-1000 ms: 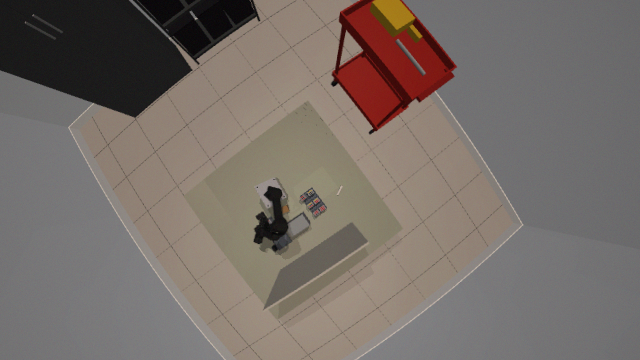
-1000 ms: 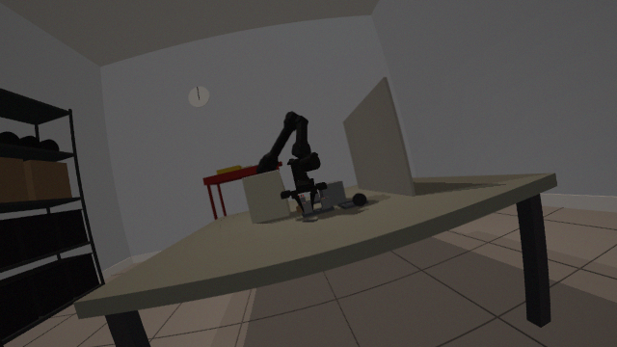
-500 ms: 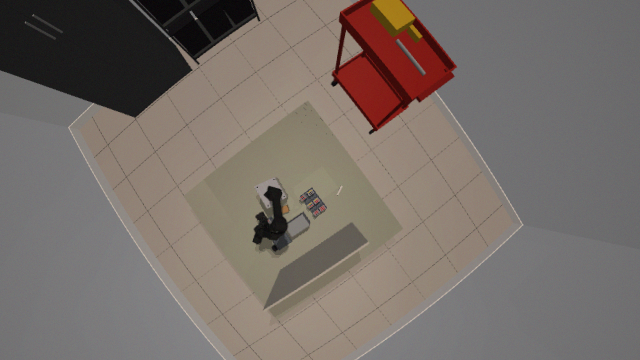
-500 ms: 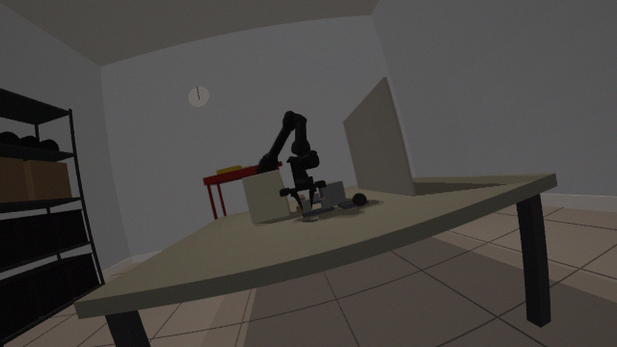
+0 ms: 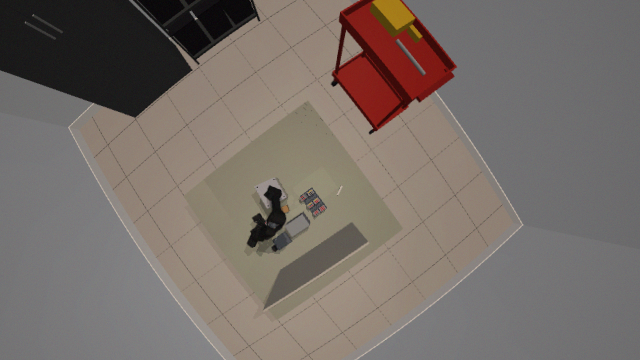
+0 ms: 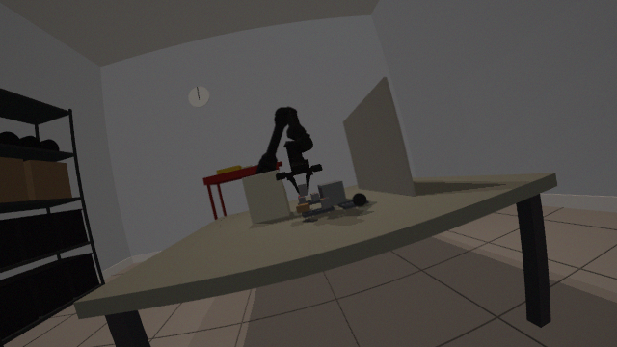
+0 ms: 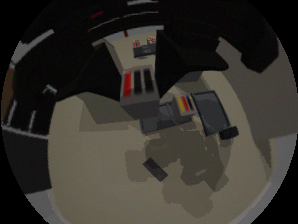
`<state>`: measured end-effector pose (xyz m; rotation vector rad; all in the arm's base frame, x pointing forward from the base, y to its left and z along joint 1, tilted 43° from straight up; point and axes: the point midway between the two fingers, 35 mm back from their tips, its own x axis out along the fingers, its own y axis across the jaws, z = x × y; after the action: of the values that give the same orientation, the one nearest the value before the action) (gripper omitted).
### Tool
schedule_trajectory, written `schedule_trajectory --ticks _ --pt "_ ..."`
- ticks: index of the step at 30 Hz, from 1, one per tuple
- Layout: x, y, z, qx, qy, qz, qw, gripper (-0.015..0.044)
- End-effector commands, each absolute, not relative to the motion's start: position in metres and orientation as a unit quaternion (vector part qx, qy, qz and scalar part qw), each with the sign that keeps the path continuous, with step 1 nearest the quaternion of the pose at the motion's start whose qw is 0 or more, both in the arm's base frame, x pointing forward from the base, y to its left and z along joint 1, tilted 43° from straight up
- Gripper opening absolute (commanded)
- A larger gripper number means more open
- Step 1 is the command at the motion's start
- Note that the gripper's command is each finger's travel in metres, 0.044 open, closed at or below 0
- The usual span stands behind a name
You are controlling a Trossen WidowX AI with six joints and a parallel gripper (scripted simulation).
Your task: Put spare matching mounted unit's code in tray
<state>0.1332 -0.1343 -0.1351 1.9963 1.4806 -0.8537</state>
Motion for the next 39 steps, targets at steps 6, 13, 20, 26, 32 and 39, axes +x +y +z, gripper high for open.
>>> schedule_trajectory --ticks 6,13,20,26,32,39 --pt "0.133 -0.143 -0.127 0.734 0.544 -0.315 0.256 0.0" --pt "0.127 -0.179 -0.087 0.733 0.544 -0.315 0.259 0.0" --pt "0.127 -0.188 -0.078 0.732 0.545 -0.316 0.26 0.0" --pt "0.149 -0.203 -0.079 0.732 0.543 -0.318 0.261 0.0" --pt "0.174 -0.216 -0.079 0.728 0.546 -0.316 0.268 0.0" --pt "0.204 -0.227 -0.078 0.723 0.55 -0.312 0.277 0.0"
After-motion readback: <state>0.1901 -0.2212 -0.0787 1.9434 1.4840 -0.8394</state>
